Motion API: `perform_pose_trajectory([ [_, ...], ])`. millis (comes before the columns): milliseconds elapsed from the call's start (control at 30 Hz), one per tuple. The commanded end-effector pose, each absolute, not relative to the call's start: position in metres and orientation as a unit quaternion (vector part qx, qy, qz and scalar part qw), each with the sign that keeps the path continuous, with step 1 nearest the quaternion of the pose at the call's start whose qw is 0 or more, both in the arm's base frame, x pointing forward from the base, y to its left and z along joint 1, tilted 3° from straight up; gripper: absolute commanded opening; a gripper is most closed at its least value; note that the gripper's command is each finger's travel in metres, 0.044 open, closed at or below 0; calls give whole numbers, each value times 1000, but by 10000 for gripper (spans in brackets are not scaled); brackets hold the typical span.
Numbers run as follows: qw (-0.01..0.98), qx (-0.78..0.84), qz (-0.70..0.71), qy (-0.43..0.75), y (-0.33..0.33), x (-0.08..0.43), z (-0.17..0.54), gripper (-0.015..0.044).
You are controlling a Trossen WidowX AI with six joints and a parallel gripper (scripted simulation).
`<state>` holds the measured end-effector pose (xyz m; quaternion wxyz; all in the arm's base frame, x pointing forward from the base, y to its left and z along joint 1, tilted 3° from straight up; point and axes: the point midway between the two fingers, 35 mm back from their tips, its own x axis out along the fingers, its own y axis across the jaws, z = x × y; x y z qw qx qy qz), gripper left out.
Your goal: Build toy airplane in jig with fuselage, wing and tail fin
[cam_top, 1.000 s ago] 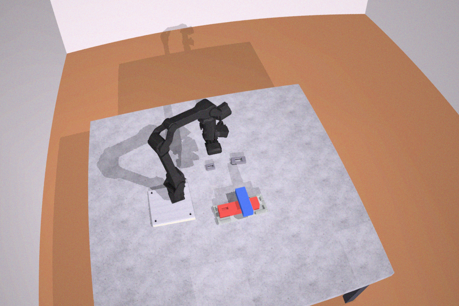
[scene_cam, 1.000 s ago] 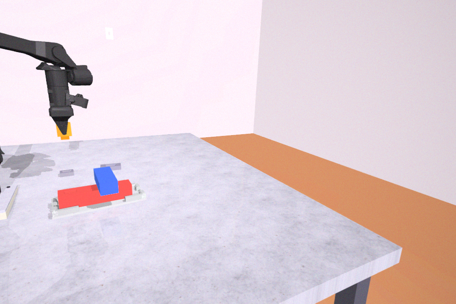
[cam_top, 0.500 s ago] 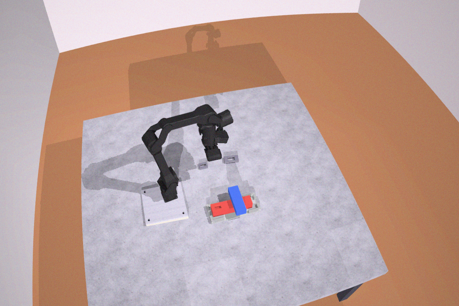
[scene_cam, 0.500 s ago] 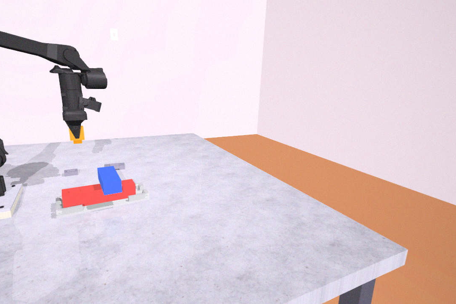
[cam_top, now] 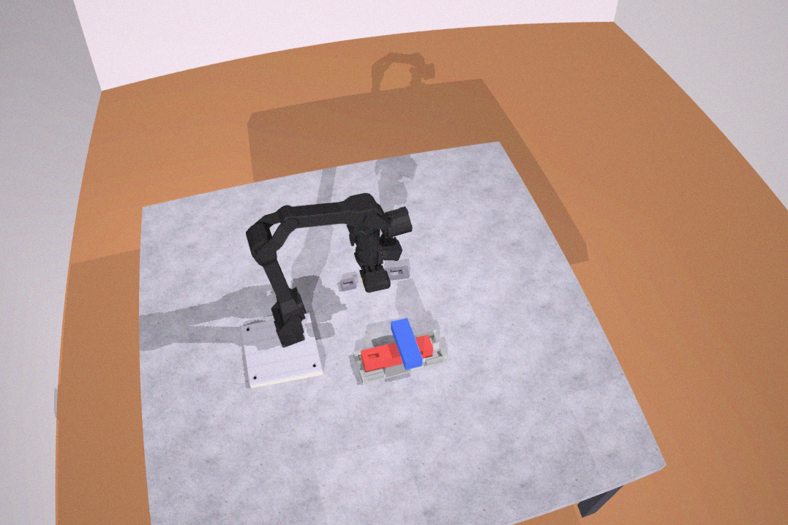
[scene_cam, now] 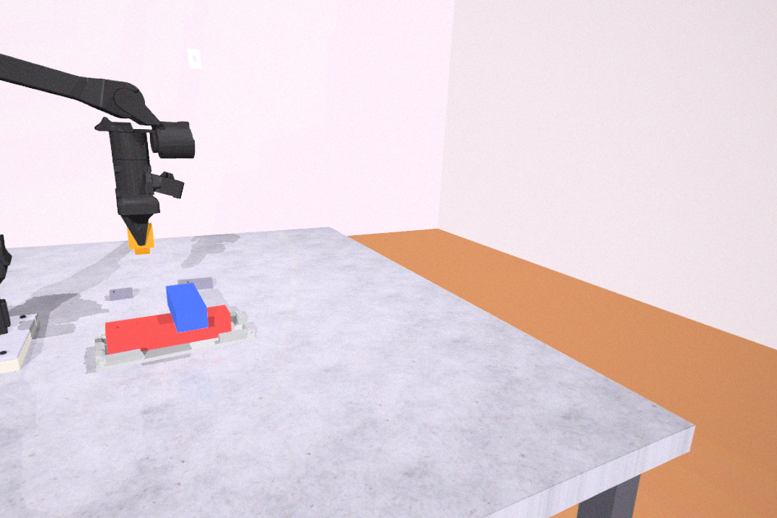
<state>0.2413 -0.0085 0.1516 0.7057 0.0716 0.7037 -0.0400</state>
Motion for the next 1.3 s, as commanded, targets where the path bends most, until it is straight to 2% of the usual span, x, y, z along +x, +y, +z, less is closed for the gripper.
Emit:
perform_pose_trajectory([
  [0, 706, 67, -41, 703, -23, 241, 148, 0],
  [1267, 705, 66, -48, 704, -138, 203, 121, 0],
])
